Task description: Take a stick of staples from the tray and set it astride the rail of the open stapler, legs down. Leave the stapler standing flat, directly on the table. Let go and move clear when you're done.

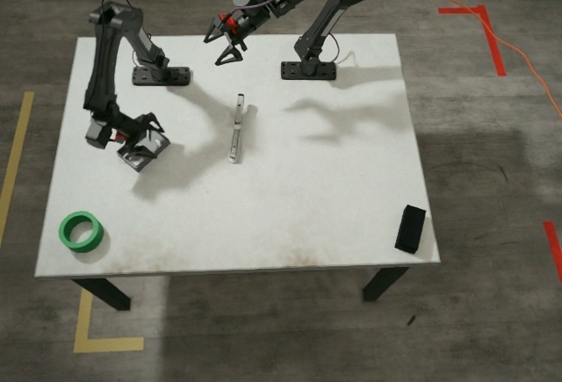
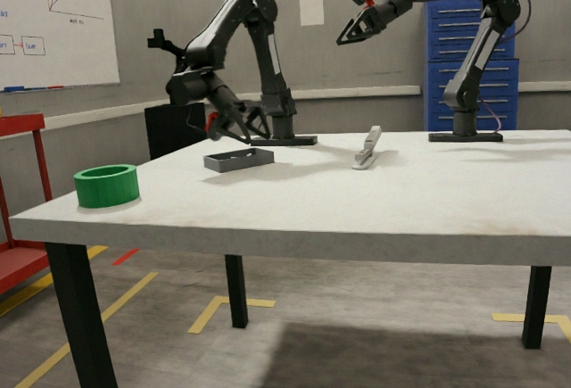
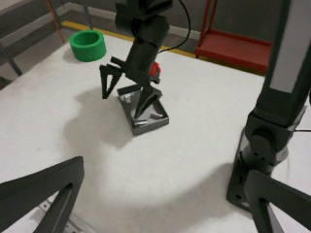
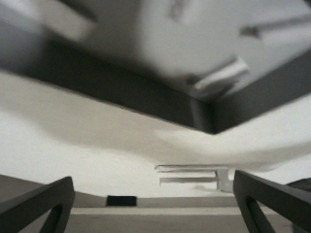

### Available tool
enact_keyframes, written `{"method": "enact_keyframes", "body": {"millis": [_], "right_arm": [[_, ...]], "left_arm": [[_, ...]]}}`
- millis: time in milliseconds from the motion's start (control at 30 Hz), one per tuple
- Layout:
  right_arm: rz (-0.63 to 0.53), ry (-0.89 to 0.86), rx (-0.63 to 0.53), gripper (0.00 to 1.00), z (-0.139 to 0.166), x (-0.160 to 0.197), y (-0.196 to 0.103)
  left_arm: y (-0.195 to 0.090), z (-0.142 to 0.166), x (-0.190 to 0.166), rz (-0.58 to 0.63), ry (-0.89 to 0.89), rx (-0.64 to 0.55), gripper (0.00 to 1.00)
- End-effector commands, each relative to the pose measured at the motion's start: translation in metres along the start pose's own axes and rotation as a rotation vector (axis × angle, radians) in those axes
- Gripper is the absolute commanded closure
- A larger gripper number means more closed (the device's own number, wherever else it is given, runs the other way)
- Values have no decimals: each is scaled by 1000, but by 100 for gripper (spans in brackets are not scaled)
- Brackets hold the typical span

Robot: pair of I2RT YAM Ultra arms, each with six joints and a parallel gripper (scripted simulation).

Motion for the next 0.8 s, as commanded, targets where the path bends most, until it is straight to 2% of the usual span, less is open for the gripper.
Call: {"method": "enact_keyframes", "body": {"millis": [0, 367, 767], "right_arm": [[154, -96, 49, 0, -4, 4, -8], [228, -197, 100, 0, -23, 31, -15], [212, -206, 97, 0, -28, 39, -15]], "left_arm": [[-6, -3, 0, -3, 1, -17, 0], [-6, -3, 0, -3, 1, -17, 0], [-6, -3, 0, -3, 1, -17, 0]]}}
Point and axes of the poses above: on each arm, the point where the finger pads meet when closed, its own y axis out along the fingers, its own x axis across the jaws, z = x × y, the point moved 6 cm from there along -y, back along the fingers, and after that the axes turned 9 degrees about -y, right-handed, at the moved point
